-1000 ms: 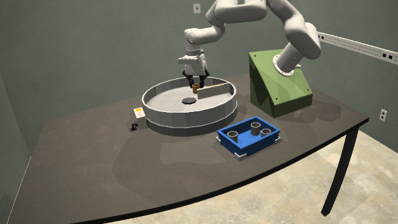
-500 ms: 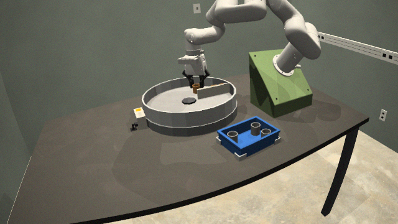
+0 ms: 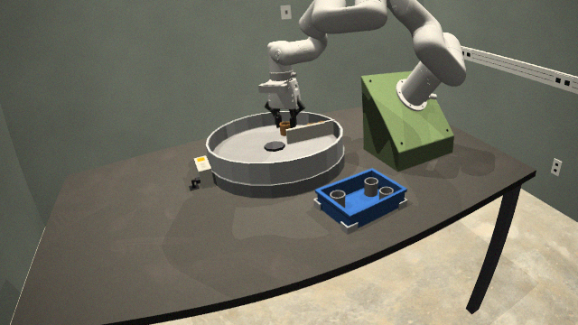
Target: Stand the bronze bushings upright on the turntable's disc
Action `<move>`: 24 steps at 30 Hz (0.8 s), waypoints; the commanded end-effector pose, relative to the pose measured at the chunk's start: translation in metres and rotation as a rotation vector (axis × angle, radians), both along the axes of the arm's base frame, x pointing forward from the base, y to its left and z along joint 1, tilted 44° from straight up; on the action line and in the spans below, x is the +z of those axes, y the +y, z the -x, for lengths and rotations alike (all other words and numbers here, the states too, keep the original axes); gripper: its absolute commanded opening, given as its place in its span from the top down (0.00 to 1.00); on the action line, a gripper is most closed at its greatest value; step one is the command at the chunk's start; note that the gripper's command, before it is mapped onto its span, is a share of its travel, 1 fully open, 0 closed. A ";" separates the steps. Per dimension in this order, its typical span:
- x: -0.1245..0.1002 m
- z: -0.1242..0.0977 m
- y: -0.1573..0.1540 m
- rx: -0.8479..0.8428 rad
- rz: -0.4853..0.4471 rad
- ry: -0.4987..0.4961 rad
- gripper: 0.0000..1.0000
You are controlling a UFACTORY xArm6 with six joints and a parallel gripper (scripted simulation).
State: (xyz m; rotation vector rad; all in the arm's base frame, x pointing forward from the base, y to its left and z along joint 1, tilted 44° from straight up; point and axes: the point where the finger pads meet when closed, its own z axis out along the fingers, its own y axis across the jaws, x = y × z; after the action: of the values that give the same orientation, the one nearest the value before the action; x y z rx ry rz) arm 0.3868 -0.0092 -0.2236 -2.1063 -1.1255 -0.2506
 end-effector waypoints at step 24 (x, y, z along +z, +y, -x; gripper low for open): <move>0.042 -0.011 -0.040 -0.002 0.002 -0.004 0.51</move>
State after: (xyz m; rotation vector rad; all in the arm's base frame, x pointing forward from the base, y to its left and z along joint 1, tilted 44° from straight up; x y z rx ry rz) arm 0.3956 -0.0477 -0.1825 -2.1061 -1.1254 -0.2508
